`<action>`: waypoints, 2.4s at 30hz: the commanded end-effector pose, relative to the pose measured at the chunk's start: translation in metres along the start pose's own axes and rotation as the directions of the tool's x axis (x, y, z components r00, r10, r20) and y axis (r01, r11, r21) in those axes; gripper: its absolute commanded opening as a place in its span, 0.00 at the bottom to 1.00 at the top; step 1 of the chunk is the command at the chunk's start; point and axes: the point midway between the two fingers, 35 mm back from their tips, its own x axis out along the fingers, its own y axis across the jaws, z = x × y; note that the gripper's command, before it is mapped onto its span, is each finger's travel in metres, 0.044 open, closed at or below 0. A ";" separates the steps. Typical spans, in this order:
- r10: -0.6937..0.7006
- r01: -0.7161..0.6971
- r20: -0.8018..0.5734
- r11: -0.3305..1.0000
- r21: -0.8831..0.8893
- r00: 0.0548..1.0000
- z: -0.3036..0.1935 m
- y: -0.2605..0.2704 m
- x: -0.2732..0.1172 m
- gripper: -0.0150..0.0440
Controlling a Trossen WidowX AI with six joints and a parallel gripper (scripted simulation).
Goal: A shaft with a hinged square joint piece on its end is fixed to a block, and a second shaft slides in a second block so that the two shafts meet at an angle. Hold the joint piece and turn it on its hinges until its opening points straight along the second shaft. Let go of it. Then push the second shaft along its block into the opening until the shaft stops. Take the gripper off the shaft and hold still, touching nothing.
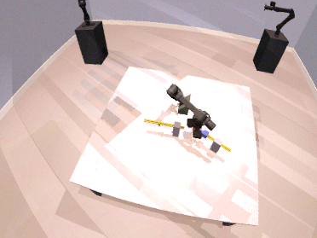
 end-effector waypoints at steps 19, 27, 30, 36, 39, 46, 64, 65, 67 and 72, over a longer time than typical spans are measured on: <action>0.003 -0.003 0.004 1.000 -0.002 1.000 0.001 0.000 0.001 0.56; 0.003 -0.003 0.004 1.000 -0.002 1.000 0.001 0.000 0.001 0.56; 0.003 -0.003 0.004 1.000 -0.002 1.000 0.001 0.000 0.001 0.56; 0.003 -0.003 0.004 1.000 -0.002 1.000 0.001 0.000 0.001 0.56; 0.003 -0.003 0.004 1.000 -0.002 1.000 0.001 0.000 0.001 0.56; 0.003 -0.003 0.004 1.000 -0.002 1.000 0.001 0.000 0.001 0.56; 0.003 -0.003 0.004 1.000 -0.002 1.000 0.001 0.000 0.001 0.56; 0.003 -0.003 0.004 1.000 -0.002 1.000 0.001 0.000 0.001 0.56; 0.003 -0.003 0.004 1.000 -0.002 1.000 0.001 0.000 0.001 0.56; 0.000 0.000 0.000 1.000 0.000 1.000 0.000 0.000 0.000 0.52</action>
